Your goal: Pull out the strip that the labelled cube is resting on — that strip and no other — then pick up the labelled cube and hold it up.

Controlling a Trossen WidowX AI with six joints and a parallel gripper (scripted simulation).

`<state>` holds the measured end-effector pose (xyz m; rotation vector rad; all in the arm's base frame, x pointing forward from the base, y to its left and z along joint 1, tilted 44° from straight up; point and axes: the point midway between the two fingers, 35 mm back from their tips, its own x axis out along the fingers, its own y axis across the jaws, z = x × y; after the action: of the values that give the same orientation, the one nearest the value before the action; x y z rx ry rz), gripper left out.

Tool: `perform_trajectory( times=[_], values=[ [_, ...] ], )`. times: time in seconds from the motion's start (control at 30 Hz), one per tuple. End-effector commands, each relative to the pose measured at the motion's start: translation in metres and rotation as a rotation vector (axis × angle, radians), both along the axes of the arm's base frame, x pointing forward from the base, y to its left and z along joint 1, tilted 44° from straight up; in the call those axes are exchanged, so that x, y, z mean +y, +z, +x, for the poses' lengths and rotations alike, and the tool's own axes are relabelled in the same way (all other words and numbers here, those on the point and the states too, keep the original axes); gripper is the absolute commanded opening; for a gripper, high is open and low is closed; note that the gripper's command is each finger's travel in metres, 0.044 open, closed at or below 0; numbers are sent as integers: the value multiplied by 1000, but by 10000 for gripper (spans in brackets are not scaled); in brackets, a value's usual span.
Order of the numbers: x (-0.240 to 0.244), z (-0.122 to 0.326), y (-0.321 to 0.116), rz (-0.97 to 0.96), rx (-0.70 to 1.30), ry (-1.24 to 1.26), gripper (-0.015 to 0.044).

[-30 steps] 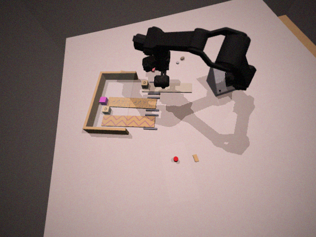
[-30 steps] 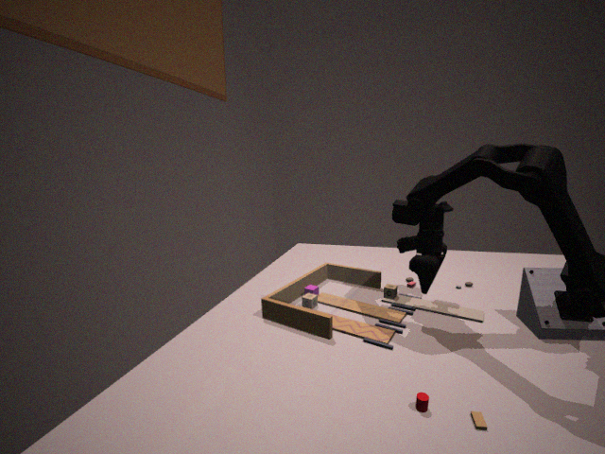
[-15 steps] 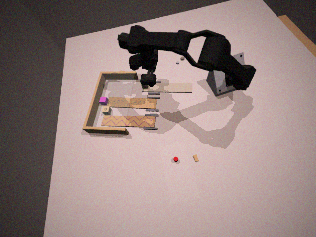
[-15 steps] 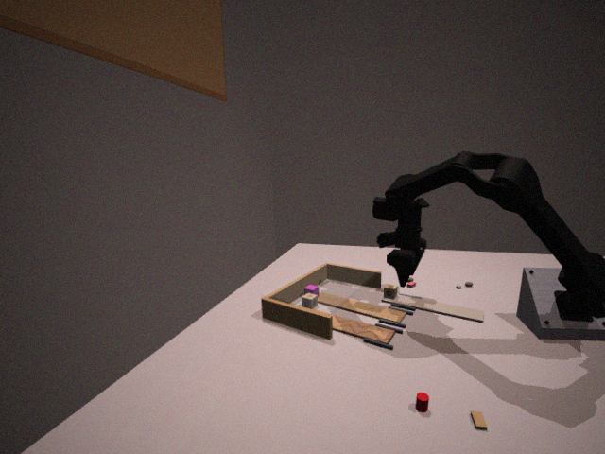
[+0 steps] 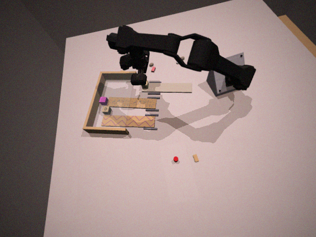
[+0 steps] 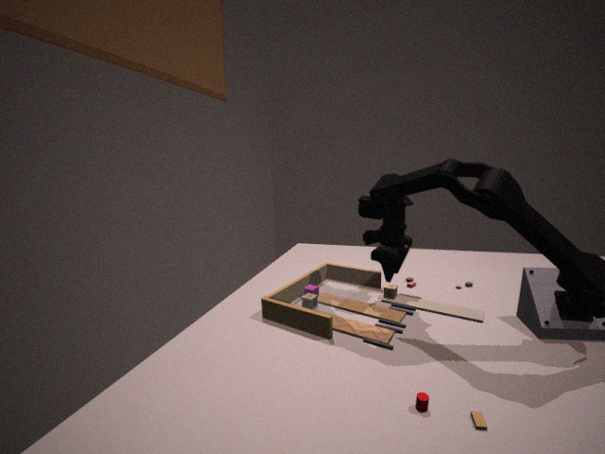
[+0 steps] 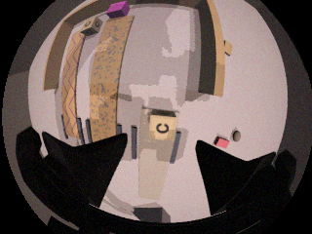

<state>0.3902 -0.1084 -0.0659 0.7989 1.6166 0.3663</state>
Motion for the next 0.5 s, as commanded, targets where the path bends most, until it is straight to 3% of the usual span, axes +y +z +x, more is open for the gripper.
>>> perform_trajectory(
  times=[0.0, 0.47],
  values=[
    [3, 3, -4, 3, -3, -4, 256],
    [19, 3, -21, 3, -3, -4, 250]
  ],
)
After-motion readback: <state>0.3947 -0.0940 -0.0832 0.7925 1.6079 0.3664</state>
